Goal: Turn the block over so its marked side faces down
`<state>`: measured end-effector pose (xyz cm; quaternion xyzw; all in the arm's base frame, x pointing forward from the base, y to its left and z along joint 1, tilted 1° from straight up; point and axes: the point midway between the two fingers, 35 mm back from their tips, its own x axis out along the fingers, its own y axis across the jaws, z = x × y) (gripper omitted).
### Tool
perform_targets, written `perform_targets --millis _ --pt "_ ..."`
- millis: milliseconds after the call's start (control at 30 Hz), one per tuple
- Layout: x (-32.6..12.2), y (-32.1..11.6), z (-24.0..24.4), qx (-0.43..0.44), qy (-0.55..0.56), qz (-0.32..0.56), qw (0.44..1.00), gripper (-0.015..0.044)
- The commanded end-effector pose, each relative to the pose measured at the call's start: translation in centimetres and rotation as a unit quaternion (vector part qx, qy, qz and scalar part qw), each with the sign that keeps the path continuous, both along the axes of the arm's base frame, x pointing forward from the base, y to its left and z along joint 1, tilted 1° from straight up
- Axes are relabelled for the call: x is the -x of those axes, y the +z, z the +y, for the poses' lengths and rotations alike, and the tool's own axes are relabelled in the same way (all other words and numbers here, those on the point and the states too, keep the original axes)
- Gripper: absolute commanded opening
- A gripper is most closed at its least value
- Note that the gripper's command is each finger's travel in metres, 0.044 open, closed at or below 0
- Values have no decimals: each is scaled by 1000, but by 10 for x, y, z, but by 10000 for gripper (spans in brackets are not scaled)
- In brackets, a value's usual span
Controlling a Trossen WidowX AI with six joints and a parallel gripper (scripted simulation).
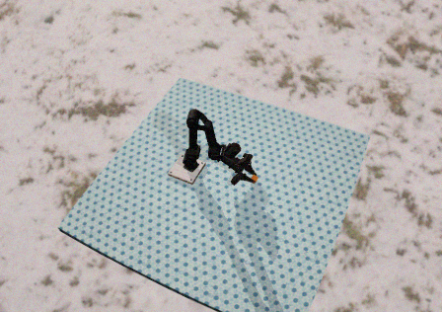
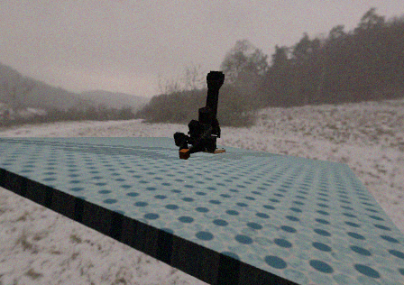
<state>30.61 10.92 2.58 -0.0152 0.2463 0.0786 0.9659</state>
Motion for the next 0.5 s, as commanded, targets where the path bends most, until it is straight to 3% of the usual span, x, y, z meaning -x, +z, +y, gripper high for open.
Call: perform_targets --millis 0,200,467 --pt "0 0 -1 4 -2 -1 1000 289" --pt "0 0 -1 4 -2 -1 1000 440" --pt "0 0 -1 4 -2 -1 1000 440"
